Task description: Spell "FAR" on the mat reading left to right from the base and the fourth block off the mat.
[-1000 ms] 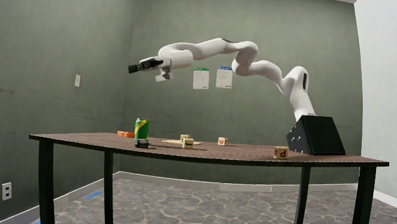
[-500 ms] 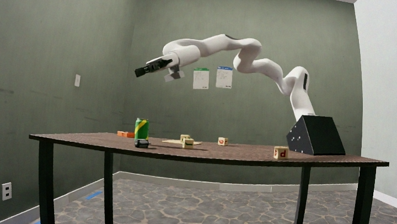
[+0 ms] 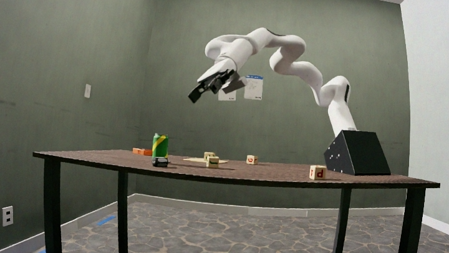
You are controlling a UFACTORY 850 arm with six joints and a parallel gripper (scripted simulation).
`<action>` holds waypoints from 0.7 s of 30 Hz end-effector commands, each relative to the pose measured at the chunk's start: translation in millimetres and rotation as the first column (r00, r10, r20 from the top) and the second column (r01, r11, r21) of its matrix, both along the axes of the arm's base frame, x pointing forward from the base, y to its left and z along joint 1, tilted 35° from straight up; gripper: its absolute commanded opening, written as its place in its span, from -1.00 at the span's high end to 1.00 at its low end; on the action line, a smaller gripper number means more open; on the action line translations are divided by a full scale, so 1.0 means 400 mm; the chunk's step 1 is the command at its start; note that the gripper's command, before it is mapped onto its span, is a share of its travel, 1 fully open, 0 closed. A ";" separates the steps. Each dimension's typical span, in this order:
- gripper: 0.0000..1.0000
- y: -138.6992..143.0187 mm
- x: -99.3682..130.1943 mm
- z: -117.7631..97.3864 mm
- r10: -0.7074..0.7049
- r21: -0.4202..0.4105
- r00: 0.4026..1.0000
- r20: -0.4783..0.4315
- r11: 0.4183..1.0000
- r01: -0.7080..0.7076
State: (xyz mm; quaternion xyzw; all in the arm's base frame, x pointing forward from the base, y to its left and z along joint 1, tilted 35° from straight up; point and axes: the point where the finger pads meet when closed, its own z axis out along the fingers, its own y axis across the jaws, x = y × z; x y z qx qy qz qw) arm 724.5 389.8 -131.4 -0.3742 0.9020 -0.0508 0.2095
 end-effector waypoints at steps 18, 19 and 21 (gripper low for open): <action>-1.00 -0.060 -0.612 -0.173 -0.309 -0.385 0.928 -0.206 0.898 0.213; -1.00 -0.068 -0.640 -0.176 -0.323 -0.407 0.923 -0.208 0.887 0.219; -1.00 -0.086 -0.696 -0.179 -0.351 -0.449 0.913 -0.208 0.863 0.230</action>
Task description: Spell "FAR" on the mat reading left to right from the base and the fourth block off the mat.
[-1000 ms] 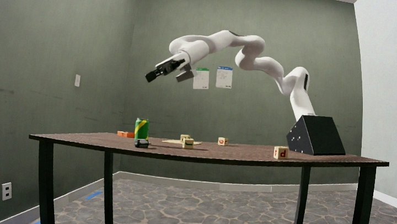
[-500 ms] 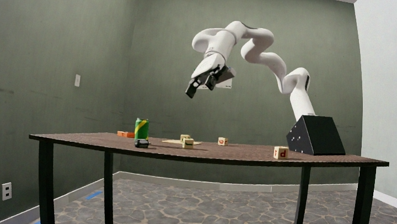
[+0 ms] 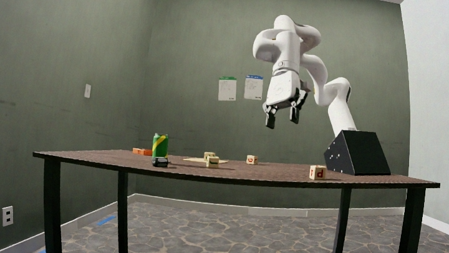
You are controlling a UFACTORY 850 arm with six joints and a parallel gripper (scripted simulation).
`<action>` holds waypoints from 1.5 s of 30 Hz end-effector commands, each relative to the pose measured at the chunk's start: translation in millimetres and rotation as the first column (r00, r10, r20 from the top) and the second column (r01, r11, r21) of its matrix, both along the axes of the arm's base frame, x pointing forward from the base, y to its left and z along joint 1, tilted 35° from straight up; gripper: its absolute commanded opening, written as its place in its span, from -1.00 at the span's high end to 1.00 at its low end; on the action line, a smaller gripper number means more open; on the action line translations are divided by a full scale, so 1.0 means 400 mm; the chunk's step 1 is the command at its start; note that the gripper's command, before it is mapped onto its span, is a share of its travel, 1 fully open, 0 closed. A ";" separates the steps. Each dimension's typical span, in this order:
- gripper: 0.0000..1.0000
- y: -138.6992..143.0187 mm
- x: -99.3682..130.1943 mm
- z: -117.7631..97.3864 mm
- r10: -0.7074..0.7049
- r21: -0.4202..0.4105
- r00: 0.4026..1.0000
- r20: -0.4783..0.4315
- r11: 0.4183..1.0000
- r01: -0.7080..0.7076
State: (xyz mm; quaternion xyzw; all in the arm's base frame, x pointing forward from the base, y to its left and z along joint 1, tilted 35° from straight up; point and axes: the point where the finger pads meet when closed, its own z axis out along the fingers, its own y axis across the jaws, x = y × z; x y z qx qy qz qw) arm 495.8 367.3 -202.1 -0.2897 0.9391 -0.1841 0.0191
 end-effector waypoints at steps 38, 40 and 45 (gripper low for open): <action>-1.00 -0.105 -0.317 0.006 -0.123 -0.254 0.990 -0.068 0.962 0.102; -1.00 -0.105 -0.317 0.006 -0.123 -0.254 0.990 -0.068 0.962 0.102; -1.00 -0.105 -0.317 0.006 -0.123 -0.254 0.990 -0.068 0.962 0.102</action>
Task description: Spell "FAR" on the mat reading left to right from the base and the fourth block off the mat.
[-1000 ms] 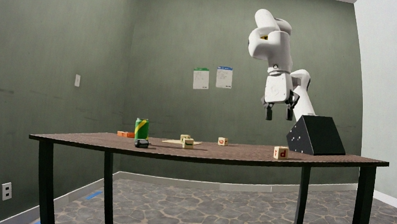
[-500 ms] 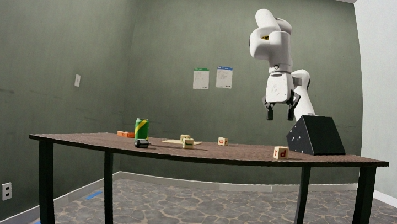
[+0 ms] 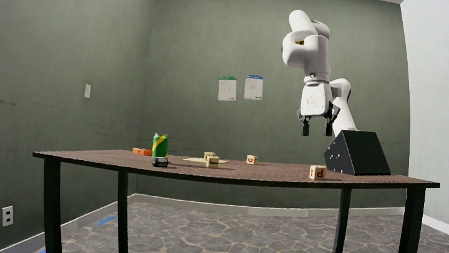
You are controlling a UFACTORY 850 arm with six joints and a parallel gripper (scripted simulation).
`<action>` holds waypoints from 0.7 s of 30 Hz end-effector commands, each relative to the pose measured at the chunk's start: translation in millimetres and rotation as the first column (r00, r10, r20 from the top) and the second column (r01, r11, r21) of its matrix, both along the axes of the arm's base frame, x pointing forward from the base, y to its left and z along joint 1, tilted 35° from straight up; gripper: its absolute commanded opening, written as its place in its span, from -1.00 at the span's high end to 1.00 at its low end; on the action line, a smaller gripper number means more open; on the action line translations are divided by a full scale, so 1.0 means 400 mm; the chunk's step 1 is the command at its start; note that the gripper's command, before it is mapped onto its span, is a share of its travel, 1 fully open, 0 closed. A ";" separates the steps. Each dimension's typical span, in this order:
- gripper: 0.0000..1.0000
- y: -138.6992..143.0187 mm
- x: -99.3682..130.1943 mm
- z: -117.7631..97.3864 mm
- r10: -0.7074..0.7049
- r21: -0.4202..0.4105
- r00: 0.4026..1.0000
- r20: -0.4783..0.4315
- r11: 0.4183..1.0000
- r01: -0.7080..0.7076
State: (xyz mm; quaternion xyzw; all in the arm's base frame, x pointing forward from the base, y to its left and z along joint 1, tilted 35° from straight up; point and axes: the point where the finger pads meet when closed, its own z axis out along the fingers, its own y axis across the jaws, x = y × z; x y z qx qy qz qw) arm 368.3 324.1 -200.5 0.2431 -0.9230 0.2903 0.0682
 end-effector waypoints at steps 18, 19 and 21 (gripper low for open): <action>-1.00 0.002 0.024 0.006 0.002 0.004 1.000 0.000 1.000 -0.002; -1.00 -0.001 0.068 0.015 0.004 0.008 1.000 -0.001 1.000 -0.004; -1.00 -0.013 0.160 0.037 0.007 0.016 1.000 -0.003 1.000 -0.007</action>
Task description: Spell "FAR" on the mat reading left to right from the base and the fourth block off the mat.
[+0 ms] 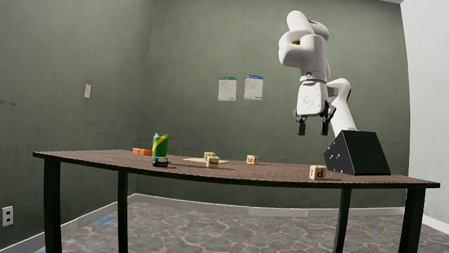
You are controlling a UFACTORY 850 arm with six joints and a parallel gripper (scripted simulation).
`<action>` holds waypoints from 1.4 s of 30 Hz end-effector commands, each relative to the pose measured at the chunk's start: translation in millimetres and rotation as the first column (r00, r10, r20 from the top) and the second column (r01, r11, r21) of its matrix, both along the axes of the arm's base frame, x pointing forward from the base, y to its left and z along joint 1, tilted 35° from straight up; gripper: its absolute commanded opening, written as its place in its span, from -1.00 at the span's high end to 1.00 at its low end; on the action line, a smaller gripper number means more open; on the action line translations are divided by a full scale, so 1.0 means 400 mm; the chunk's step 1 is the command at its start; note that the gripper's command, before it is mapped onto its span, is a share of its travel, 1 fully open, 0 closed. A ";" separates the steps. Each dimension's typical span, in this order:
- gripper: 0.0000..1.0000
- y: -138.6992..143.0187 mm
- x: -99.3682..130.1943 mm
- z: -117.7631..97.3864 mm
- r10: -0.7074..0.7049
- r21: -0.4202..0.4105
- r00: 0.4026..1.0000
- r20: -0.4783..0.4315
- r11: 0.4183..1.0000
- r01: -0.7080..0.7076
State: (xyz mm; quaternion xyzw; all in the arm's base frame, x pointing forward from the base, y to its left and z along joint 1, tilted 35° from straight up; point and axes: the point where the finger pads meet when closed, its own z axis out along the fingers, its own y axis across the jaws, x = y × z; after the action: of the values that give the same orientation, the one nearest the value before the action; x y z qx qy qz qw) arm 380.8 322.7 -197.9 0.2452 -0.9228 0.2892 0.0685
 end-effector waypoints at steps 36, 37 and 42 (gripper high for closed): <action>-1.00 -0.468 0.846 0.339 -0.003 0.000 1.000 0.004 1.000 0.003; -1.00 -0.468 0.846 0.339 -0.003 0.000 1.000 0.004 1.000 0.003; -1.00 -0.468 0.846 0.339 -0.003 0.000 1.000 0.004 1.000 0.003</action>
State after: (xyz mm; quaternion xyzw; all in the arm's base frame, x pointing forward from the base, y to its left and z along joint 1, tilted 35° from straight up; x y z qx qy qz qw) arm 716.2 136.1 -64.7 0.2435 -0.9233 0.2894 0.0675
